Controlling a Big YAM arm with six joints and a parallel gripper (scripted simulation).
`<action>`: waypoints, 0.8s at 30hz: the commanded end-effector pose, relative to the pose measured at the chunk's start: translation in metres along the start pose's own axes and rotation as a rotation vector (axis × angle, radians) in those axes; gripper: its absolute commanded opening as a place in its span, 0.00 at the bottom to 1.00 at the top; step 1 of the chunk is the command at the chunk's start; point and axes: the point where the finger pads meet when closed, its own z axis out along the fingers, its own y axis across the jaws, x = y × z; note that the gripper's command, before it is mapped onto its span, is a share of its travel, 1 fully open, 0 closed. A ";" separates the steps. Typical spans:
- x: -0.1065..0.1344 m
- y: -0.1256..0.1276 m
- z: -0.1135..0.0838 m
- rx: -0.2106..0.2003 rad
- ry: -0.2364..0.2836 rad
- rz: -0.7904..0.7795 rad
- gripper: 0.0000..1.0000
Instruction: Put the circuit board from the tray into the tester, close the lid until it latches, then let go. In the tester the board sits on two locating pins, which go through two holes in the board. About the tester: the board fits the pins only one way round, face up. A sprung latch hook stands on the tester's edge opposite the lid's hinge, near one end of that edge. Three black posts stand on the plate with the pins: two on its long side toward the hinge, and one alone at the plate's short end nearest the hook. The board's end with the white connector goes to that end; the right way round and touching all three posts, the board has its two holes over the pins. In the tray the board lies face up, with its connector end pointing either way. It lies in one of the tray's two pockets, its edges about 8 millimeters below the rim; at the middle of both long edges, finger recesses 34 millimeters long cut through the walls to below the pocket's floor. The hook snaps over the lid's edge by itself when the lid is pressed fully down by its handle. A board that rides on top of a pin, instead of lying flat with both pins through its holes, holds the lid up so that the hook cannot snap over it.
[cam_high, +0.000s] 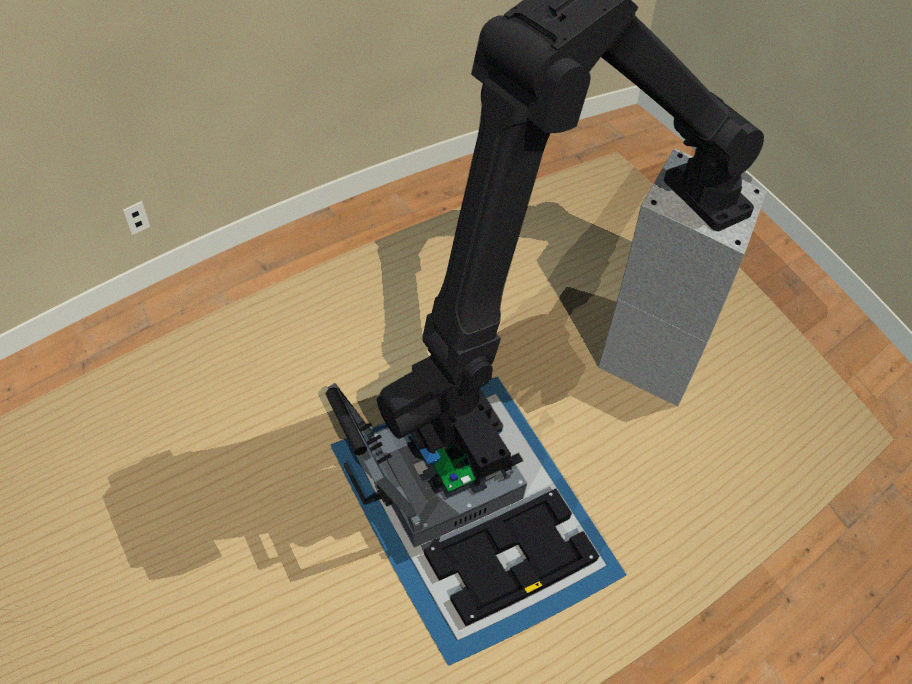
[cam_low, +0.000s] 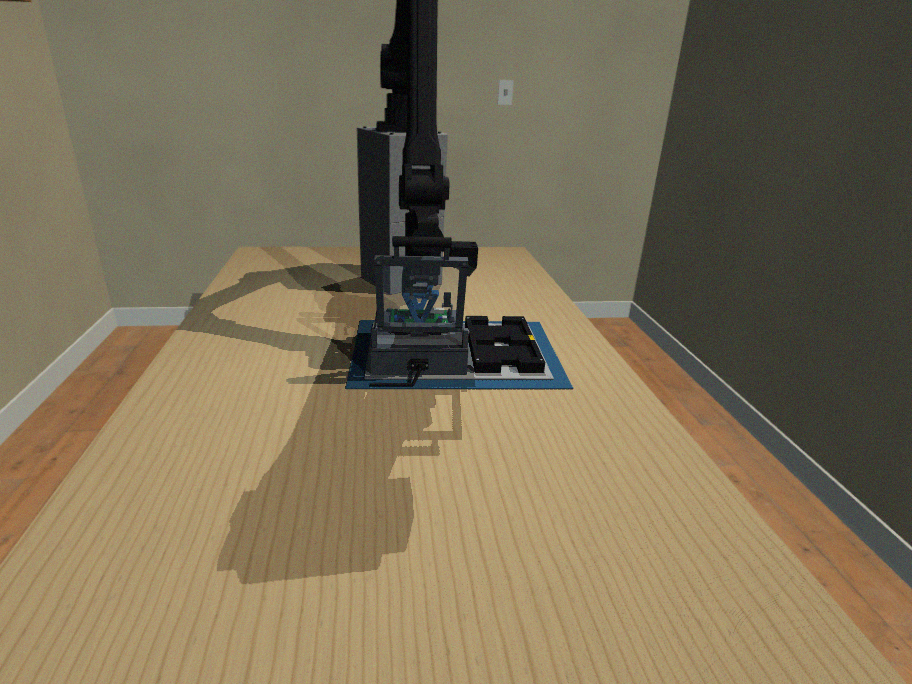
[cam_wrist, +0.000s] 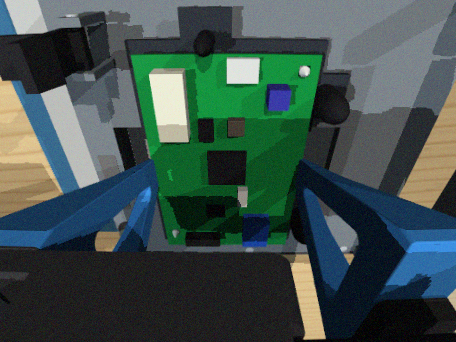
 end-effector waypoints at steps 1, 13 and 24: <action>-0.004 -0.009 0.005 0.018 -0.007 -0.010 0.72; -0.004 -0.010 0.006 0.020 -0.007 -0.010 0.72; -0.004 -0.009 0.006 0.019 -0.007 -0.010 0.92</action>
